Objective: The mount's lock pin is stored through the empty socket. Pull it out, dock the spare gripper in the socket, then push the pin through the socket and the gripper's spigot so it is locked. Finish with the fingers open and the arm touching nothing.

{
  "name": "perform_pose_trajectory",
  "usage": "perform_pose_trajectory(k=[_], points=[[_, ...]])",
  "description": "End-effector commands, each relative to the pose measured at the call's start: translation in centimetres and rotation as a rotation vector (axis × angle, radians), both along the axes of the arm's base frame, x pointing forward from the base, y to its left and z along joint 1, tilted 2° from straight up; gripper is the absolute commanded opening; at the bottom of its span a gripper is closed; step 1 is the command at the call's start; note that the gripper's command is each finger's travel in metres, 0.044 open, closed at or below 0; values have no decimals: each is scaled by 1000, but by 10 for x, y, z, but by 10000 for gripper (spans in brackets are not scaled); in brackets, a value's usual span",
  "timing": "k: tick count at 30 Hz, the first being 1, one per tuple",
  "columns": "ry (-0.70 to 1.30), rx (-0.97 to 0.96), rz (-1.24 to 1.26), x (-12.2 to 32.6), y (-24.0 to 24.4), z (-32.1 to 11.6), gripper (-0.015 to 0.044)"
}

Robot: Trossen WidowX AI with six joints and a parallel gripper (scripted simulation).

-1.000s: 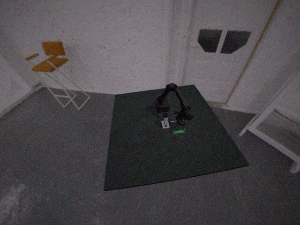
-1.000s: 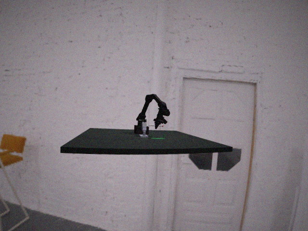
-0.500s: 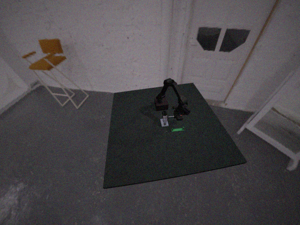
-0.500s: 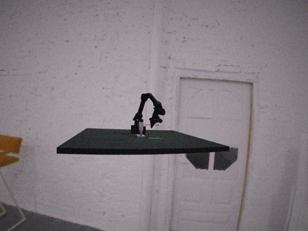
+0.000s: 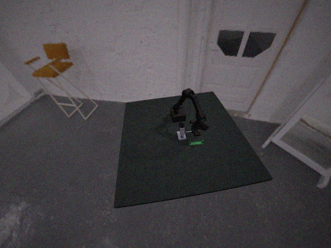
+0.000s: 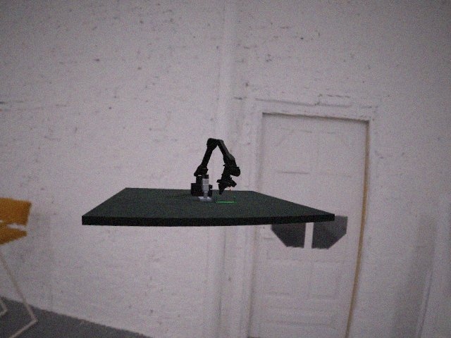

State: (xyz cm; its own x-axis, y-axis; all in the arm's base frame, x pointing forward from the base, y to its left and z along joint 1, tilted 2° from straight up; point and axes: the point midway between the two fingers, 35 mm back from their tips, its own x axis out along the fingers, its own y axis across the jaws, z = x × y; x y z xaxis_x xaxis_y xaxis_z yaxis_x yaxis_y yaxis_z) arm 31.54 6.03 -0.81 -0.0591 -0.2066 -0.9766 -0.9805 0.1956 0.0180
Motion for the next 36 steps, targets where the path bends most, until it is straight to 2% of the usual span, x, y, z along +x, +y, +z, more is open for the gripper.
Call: perform_pose_trajectory(k=[1,36], points=[[-9,6,-5,2,-1,2,0],[-3,8,-6,-2,-24,2,0]])
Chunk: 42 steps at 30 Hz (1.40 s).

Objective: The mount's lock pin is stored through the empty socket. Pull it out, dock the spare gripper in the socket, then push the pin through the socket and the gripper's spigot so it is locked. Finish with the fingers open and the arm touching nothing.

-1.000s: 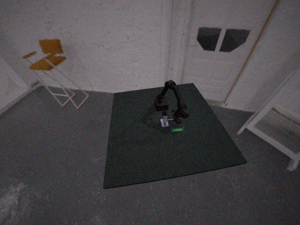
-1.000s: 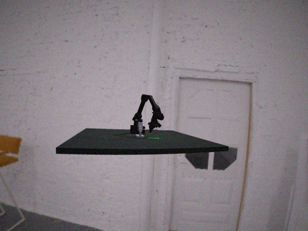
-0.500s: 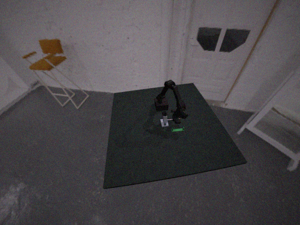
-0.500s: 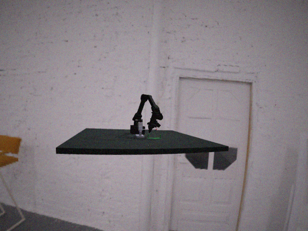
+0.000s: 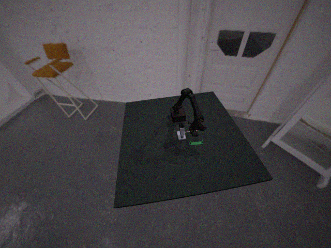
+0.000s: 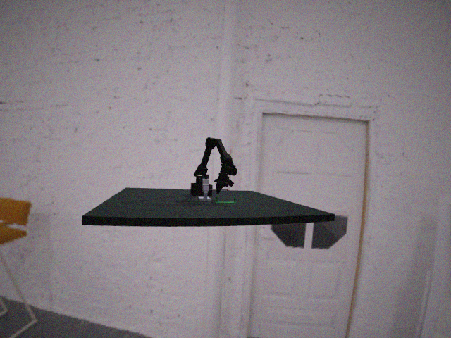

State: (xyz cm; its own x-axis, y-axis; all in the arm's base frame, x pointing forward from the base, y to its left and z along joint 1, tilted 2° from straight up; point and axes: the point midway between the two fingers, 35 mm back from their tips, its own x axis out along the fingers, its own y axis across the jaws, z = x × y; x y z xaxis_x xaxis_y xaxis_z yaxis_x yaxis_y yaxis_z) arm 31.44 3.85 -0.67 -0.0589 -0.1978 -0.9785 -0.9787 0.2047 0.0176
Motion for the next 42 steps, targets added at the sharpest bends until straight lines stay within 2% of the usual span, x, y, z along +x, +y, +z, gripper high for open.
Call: perform_pose_trajectory(k=[1,42], points=[[-1,0,3,-1,-3,0,0],[9,3,4,-5,-28,-1,0]])
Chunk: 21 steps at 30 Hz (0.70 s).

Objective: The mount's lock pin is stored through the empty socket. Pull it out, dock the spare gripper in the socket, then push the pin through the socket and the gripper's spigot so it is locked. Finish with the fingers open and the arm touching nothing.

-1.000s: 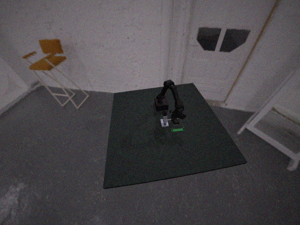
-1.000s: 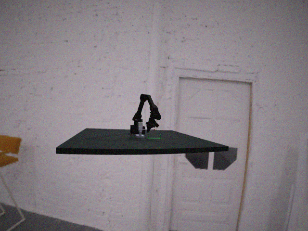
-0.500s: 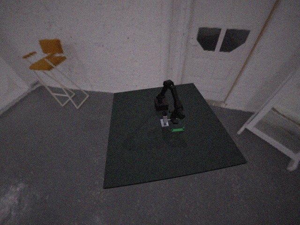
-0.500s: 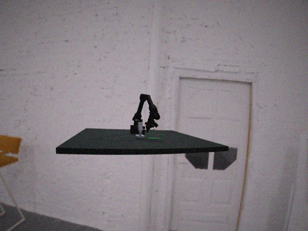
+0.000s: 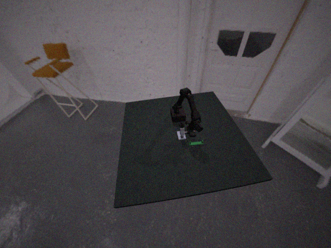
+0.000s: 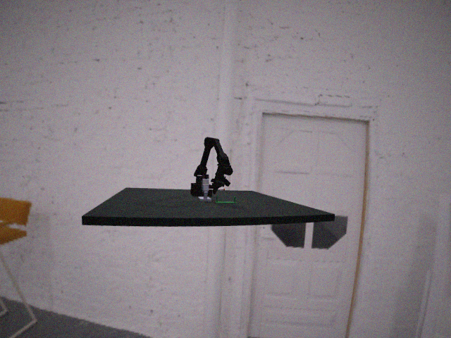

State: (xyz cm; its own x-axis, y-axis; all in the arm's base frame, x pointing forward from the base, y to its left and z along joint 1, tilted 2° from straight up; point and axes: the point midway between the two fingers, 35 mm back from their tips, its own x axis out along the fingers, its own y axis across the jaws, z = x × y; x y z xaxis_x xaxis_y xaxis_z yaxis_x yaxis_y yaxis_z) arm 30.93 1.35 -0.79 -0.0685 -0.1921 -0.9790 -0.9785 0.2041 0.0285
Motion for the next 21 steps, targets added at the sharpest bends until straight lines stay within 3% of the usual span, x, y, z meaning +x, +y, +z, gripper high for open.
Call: perform_pose_trajectory(k=[1,21], points=[[-1,-2,3,0,-3,0,0],[5,0,3,-3,-15,-1,0]])
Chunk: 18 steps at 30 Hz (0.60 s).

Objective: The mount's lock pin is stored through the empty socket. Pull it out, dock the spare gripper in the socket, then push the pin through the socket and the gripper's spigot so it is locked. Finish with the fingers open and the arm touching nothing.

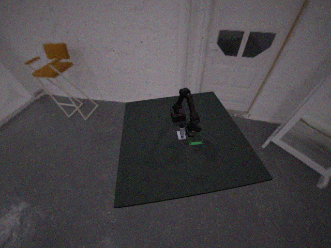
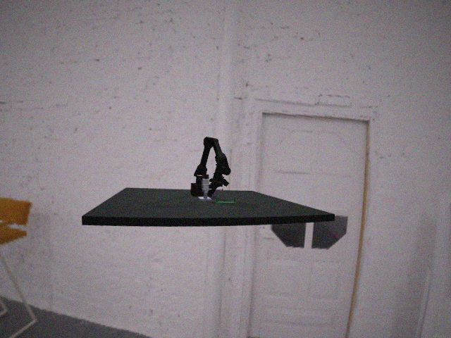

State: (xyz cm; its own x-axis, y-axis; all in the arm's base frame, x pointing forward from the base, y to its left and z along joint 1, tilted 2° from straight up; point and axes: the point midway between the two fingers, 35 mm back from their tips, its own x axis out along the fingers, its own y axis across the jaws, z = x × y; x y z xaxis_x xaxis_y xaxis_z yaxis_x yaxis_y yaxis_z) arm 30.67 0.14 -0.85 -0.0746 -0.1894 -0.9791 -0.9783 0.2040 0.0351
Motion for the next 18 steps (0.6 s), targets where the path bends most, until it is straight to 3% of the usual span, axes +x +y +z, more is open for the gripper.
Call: perform_pose_trajectory(k=[1,9,16,18], points=[[-1,-3,3,0,-3,0,0],[0,-3,3,-1,-5,0,0],[3,0,-2,-1,-4,0,184],[3,0,-2,-1,-4,0,200]])
